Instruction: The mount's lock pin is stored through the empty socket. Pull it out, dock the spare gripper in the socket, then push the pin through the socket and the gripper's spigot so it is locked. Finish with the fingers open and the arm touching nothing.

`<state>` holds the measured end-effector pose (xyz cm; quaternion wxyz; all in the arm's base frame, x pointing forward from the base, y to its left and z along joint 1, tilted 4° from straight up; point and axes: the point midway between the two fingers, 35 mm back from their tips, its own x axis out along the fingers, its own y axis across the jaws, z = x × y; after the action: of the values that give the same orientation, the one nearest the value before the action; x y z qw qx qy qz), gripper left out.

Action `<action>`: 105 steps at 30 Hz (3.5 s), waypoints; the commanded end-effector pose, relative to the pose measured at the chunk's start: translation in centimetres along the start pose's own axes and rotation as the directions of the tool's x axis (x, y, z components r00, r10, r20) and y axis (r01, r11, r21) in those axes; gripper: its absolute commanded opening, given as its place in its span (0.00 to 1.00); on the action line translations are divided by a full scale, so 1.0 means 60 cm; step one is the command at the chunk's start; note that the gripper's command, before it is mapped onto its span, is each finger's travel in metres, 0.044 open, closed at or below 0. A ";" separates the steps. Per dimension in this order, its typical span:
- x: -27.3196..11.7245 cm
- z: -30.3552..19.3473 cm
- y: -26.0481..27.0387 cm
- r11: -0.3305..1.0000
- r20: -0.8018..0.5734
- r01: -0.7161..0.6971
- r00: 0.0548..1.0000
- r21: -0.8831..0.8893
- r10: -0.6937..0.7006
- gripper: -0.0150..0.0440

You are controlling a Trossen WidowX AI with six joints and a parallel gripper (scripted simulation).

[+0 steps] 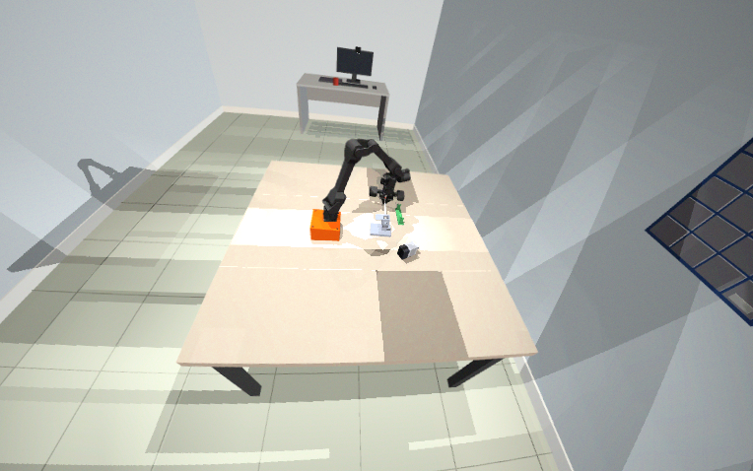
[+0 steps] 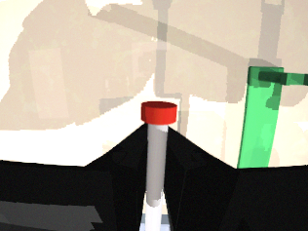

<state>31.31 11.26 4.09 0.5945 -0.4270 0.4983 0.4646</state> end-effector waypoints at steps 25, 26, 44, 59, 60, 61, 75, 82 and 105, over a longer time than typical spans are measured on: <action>-0.033 0.019 0.006 1.000 -0.011 -0.024 1.000 0.000 0.024 0.25; -0.035 0.019 0.007 1.000 -0.012 -0.026 1.000 0.000 0.026 0.25; -0.040 0.021 0.005 0.999 -0.023 -0.045 0.999 -0.001 0.045 0.25; -0.050 0.067 -0.059 0.999 -0.023 -0.044 0.999 -0.023 0.043 0.25; -0.051 0.070 -0.063 0.999 -0.023 -0.044 0.999 -0.024 0.043 0.25; -0.051 0.073 -0.067 0.999 -0.023 -0.044 0.999 -0.025 0.043 0.25; -0.052 0.112 -0.118 0.998 -0.022 -0.043 0.999 -0.045 0.042 0.25; -0.050 0.129 -0.141 0.998 -0.022 -0.043 0.999 -0.055 0.042 0.25; -0.007 0.130 -0.152 0.997 -0.024 -0.049 0.999 -0.059 0.047 0.25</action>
<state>41.61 16.93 6.56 0.5649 -0.4367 0.5019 0.4882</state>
